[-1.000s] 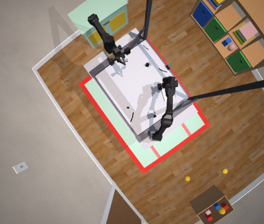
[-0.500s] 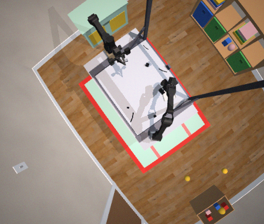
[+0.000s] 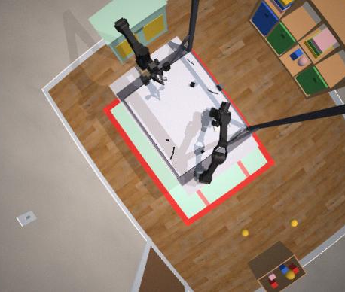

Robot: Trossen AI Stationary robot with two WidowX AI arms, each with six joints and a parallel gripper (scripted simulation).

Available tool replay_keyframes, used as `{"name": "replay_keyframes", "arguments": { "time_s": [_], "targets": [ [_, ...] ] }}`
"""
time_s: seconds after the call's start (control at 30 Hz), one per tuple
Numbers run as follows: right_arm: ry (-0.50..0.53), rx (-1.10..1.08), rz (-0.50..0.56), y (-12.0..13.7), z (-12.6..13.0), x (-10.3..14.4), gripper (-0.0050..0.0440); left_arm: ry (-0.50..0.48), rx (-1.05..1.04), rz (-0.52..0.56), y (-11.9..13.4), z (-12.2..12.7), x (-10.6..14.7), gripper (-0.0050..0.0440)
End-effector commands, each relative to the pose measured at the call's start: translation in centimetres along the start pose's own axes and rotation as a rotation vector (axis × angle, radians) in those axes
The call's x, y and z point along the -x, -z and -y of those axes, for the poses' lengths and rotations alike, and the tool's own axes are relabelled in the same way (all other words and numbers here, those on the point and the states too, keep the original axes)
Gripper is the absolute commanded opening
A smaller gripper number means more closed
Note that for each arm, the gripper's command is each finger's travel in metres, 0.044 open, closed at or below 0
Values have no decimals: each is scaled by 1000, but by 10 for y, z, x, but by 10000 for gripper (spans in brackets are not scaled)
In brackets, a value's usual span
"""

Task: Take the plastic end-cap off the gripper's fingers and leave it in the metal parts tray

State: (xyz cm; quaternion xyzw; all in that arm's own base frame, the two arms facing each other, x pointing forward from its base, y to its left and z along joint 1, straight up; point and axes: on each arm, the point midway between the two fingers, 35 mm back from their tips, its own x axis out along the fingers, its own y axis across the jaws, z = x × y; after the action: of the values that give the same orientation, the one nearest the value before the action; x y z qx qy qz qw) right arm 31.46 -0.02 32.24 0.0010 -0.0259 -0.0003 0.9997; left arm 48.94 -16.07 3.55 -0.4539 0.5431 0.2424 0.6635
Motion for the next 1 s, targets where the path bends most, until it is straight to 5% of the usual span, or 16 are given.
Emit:
{"name": "replay_keyframes", "arguments": {
  "time_s": [0.0, 0.97],
  "targets": [
    [4, -5, 15, -6, 1, 1, 0, -2, 158, -10, 6, 3, 3, 0],
    [4, -5, 15, -6, 1, 1, 0, -186, 1045, 16, 35, -30, -26, 0]
  ]
}}
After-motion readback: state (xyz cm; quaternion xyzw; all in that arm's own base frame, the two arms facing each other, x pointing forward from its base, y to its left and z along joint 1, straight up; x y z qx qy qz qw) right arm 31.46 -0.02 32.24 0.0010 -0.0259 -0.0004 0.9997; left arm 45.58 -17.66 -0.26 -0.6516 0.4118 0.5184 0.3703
